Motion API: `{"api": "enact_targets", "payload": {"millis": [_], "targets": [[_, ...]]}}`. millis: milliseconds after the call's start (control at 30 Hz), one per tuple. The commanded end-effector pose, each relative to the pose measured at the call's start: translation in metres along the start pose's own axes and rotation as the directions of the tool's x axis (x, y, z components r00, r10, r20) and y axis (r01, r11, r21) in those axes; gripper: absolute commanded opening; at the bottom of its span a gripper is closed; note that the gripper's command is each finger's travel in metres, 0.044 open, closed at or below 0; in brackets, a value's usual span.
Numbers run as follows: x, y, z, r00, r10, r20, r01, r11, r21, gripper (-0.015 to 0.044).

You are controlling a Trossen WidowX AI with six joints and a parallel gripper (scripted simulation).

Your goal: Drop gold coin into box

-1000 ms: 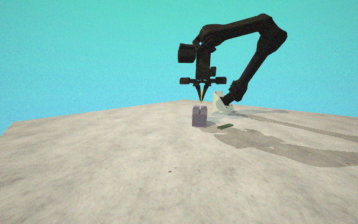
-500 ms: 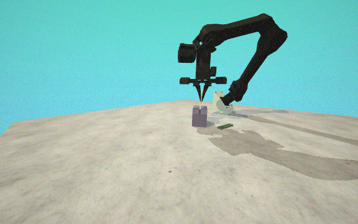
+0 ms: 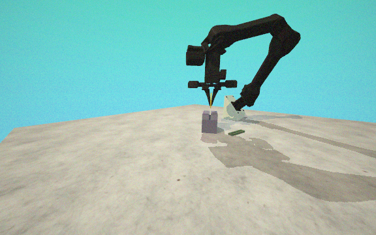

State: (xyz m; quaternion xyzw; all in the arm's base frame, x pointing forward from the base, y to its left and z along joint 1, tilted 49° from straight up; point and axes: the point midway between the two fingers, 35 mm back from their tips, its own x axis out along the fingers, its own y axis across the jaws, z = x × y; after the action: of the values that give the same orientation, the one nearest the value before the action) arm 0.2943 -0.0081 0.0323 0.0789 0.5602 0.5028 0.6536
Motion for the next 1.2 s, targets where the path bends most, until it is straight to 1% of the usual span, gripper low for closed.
{"api": "enact_targets", "payload": {"millis": [0, 1000, 1167], "targets": [[0.000, 0.000, 0.000, 1.000, 0.000, 0.000, 0.000, 1.000, 0.002, 0.0000], [0.018, -0.001, 0.000, 1.000, 0.000, 0.001, 0.000, 1.000, 0.003, 0.0000], [0.017, 0.000, 0.000, 1.000, 0.000, -0.005, 0.000, 1.000, 0.001, 0.0131]]}}
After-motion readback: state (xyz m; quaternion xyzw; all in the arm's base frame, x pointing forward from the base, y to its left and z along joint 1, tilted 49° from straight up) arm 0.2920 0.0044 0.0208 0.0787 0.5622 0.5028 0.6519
